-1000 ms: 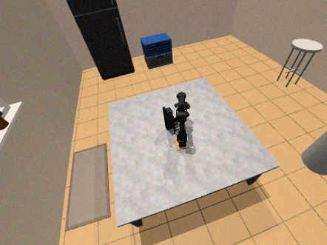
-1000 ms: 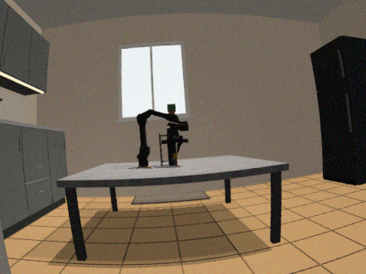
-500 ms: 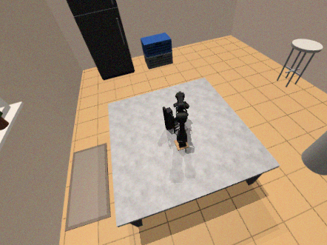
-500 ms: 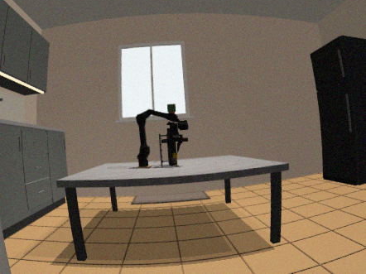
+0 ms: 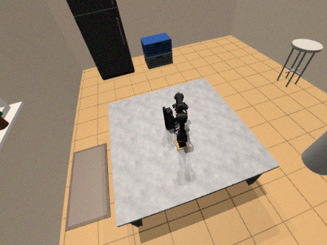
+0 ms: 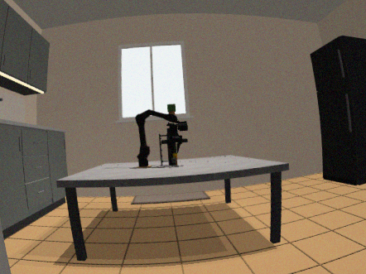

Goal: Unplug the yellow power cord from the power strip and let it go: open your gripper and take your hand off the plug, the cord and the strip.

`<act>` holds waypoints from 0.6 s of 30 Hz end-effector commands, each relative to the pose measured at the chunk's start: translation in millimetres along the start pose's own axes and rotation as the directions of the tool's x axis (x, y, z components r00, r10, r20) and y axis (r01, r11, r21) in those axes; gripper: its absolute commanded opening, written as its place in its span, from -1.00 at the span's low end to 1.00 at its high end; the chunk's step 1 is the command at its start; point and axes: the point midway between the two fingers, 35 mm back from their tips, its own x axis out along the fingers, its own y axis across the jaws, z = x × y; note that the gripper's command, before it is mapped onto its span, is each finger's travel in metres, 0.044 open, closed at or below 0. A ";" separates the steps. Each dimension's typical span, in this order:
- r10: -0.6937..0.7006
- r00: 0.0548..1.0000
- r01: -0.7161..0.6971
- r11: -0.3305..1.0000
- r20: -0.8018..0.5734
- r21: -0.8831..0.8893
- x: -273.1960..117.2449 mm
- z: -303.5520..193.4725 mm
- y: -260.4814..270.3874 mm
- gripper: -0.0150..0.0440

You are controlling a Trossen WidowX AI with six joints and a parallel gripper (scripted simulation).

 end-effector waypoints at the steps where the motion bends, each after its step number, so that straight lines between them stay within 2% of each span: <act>1: -0.004 1.000 0.004 1.000 0.002 0.004 5.5 0.0 -0.9 0.05; 3: -0.004 1.000 0.004 1.000 0.002 0.004 5.8 -0.1 -0.9 0.05; 6: -0.001 1.000 0.001 1.000 -0.001 0.000 3.3 -0.3 -0.6 -0.22; 15: -0.001 1.000 0.001 1.000 -0.001 0.000 3.3 -0.3 -0.6 -0.42; 16: -0.001 1.000 0.001 1.000 -0.001 0.000 3.3 -0.1 -0.5 -0.49; 18: -0.001 1.000 0.001 1.000 0.000 0.000 3.2 1.1 -0.3 -0.49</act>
